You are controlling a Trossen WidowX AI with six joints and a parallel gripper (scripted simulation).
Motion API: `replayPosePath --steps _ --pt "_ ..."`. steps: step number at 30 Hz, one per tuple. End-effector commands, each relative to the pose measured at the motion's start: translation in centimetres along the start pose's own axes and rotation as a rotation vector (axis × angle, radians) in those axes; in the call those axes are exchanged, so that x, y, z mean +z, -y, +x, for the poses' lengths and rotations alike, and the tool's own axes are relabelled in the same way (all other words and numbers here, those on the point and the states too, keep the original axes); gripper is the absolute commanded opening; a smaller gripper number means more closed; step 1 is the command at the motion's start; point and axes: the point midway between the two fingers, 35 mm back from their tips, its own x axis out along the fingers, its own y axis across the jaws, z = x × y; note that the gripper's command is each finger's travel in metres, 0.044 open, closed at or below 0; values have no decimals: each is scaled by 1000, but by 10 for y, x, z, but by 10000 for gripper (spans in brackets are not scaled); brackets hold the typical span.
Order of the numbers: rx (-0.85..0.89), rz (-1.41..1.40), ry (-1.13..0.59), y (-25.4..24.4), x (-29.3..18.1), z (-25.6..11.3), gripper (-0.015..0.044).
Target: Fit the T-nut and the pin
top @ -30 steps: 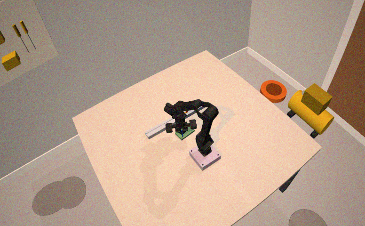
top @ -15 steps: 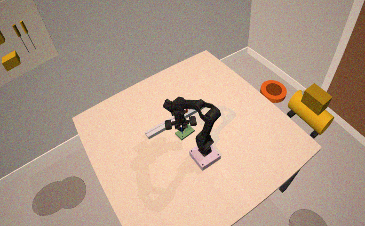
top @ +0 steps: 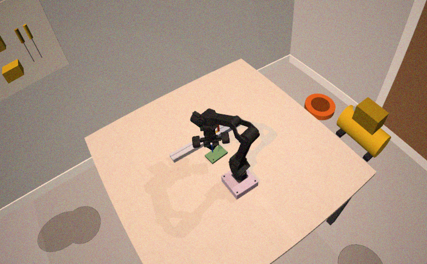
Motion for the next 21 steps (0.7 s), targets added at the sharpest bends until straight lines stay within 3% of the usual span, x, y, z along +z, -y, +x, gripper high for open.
replayPosePath --steps 1,21 --pt "5 25 3 -4 10 -4 -150" --pt "8 132 14 -14 70 -10 -150"
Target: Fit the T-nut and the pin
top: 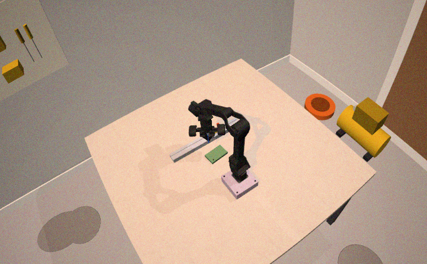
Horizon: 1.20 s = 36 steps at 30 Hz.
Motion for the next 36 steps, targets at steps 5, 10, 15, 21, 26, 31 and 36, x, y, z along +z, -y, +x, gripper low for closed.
replayPosePath --steps 5,10,15,21,26,31,36 --pt "0 44 11 -5 26 -2 -150" --pt "-1 68 13 -7 42 -1 -150" --pt "-3 93 15 -8 58 0 -150" --pt "-4 123 18 -8 77 2 -150" --pt "-6 148 20 -8 93 5 -150" --pt "-7 160 21 -7 101 8 -150" --pt "-7 158 21 -7 96 24 -150"
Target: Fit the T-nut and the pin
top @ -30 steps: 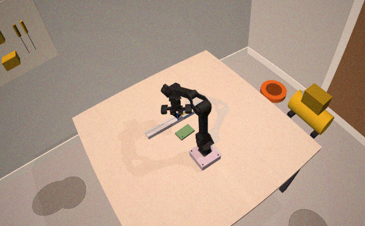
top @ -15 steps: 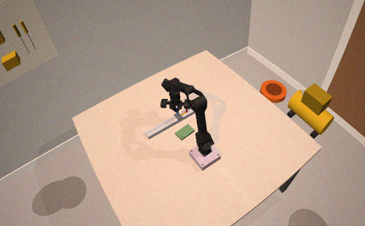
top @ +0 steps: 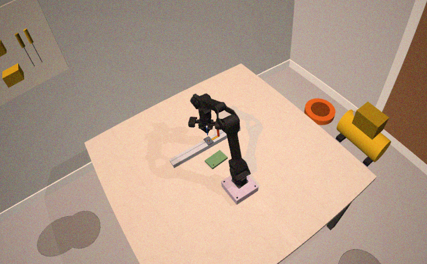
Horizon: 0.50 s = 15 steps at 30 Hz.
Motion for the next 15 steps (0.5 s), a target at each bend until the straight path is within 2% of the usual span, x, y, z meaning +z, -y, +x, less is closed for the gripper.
replayPosePath --steps 1,15 --pt "-12 -4 -10 3 -7 16 -150" --pt "-11 -4 -9 1 -2 25 -150"
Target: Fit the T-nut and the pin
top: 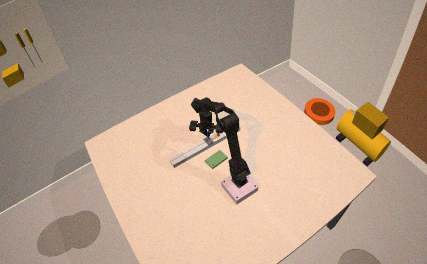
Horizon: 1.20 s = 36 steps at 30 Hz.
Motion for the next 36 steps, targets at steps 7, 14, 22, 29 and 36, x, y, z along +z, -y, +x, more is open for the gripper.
replayPosePath --steps 7,14,22,29,36 --pt "0 -1 3 1 -2 -1 -150" --pt "0 -1 3 2 -3 0 -150" --pt "0 0 3 3 -2 8 -150" --pt "0 2 3 5 -1 14 -150" --pt "0 2 3 5 -2 19 -150"
